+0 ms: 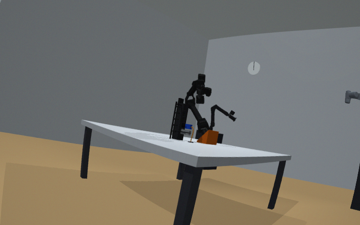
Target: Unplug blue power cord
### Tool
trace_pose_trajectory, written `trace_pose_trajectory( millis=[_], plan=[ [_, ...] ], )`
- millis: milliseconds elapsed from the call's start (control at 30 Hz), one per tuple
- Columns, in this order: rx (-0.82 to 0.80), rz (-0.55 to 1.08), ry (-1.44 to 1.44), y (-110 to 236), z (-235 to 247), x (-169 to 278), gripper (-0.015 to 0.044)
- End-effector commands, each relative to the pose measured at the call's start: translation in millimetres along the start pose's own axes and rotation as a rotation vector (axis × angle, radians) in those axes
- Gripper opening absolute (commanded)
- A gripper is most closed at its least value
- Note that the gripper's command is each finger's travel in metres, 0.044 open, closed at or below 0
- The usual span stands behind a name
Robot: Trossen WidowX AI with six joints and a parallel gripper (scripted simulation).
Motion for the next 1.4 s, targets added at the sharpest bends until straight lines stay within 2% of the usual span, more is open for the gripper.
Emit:
trace_pose_trajectory(
  millis=[0, 267, 333, 1367],
  plan=[
    [-0.266, 0.076, -0.139, -50, 12, 1, 0.0160],
    [-0.804, 0.369, -0.416, -138, 61, 14, 0.0160],
    [-0.880, 0.427, -0.450, -150, 70, 17, 0.0160],
    [-0.890, 0.436, -0.453, -134, 77, 48, 0.0160]
  ],
)
Point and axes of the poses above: the point midway between the two fingers, 35 mm back from their tips, its own y axis back along the fingers, its own z axis across the jaws, x = y × z, the point moved 10 cm from there along y, back along the fingers, and after that the axes turned 4 degrees about -y, right-handed, at the moved point
